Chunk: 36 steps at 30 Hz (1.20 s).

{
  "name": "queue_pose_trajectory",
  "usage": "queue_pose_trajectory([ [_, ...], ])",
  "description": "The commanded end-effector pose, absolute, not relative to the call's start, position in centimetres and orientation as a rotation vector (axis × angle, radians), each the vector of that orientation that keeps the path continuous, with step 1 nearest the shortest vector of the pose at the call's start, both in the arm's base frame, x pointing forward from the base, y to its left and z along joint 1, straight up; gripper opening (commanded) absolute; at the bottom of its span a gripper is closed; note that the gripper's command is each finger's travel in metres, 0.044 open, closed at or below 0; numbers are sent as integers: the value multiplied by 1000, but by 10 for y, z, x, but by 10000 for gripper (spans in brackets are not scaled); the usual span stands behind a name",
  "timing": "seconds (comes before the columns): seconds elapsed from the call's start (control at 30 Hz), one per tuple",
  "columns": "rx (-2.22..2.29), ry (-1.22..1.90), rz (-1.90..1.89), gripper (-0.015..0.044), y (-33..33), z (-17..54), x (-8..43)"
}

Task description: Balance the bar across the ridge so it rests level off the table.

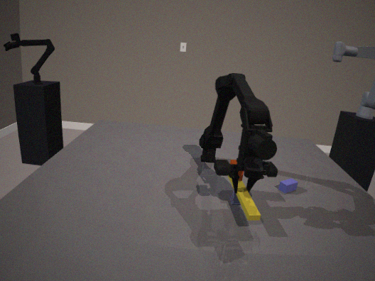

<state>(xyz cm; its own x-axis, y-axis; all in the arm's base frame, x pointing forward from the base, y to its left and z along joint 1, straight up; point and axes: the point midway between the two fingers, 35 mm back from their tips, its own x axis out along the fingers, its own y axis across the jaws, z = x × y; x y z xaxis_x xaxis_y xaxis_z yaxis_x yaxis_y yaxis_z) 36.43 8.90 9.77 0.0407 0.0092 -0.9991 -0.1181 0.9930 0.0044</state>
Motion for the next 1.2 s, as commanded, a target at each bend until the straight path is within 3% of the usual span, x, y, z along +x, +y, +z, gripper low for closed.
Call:
queue_pose_trajectory([
  [0.0,-87,1528,98,170,89,98,364],
  [0.93,-87,1528,98,185,89,98,364],
  [1.17,-87,1528,98,369,89,98,364],
])
